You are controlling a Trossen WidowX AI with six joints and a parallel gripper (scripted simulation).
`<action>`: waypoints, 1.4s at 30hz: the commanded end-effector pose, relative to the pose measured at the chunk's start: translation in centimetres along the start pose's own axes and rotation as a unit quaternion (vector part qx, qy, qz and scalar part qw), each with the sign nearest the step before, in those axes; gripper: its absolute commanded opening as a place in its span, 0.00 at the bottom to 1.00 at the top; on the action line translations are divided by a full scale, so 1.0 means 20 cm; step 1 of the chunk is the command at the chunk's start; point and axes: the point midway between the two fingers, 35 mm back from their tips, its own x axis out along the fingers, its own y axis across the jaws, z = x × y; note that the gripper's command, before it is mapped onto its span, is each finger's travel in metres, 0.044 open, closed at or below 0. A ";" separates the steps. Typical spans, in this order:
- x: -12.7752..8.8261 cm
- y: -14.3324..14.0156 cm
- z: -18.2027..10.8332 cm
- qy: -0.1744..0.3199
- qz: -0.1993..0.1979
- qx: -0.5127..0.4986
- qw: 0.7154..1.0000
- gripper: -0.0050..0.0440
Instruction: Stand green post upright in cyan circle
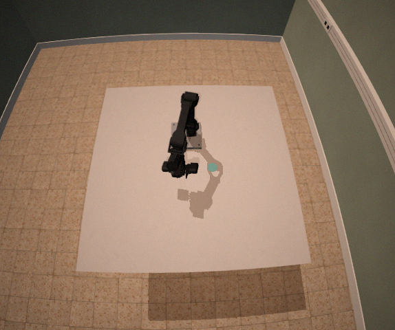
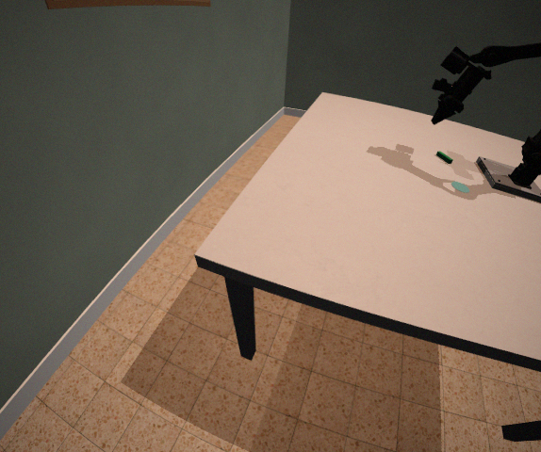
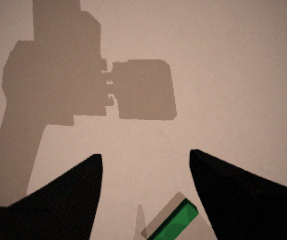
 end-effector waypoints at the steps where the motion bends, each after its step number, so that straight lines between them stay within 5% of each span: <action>1: 0.03 -0.06 -0.13 0.056 -0.033 0.116 0.991 0.58; 11: 0.03 -0.15 -0.35 0.132 -0.124 0.342 0.922 0.58; 19: 0.02 -0.15 -0.34 0.127 -0.128 0.352 0.919 0.58; 25: 0.19 -0.17 -0.42 0.134 -0.129 0.352 0.917 0.58; 42: 0.35 -0.19 -0.48 0.134 -0.129 0.350 0.918 0.58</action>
